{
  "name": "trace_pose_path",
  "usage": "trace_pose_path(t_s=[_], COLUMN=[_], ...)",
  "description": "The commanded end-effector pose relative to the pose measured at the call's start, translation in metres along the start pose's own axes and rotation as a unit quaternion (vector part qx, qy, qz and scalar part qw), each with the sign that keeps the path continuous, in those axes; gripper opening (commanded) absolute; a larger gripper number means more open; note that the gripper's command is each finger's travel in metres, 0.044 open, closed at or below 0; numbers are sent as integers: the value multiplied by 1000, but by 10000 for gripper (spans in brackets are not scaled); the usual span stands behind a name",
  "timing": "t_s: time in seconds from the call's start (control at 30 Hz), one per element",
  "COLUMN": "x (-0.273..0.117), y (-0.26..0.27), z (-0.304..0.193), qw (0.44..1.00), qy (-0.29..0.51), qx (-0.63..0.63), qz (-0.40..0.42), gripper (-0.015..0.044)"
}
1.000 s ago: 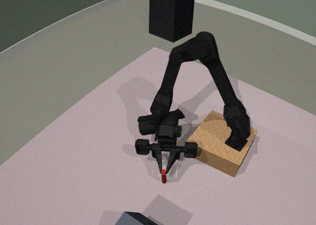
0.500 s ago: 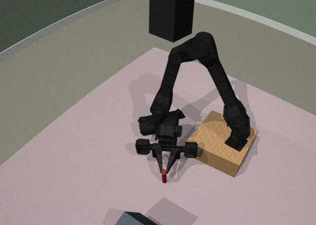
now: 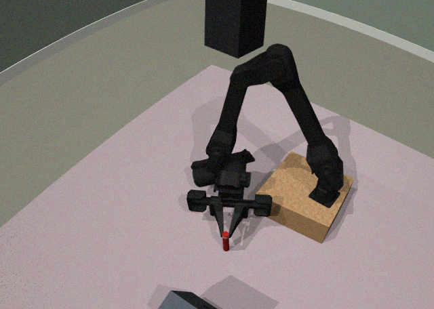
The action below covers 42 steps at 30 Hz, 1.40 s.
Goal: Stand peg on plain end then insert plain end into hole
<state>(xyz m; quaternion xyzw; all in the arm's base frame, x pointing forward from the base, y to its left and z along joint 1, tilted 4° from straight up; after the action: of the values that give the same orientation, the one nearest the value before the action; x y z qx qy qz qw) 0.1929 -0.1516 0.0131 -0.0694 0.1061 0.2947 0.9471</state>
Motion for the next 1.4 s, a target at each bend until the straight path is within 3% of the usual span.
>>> trace_pose_path(t_s=[0.0, 0.07, 1.33, 1.37], x=[0, 0, 0, 0], y=[0, 0, 0, 0], z=[0, 0, 0, 0], qw=[1000, 1000, 1000, 1000], qy=[0, 0, 0, 0], qx=[0, 0, 0, 0], qz=[0, 0, 0, 0], gripper=[82, 130, 130, 156])
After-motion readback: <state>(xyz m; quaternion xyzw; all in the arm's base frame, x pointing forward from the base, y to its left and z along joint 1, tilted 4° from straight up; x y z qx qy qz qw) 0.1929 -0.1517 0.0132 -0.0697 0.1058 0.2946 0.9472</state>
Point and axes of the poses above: the point midway between the two fingers, 35 mm back from their tips, its own x axis out along the fingers, its own y axis across the jaws, z = x × y, the point moved 4 cm from there along -x, back along the fingers, and after that the axes turned 6 degrees about -x, right-handed, at the moved point
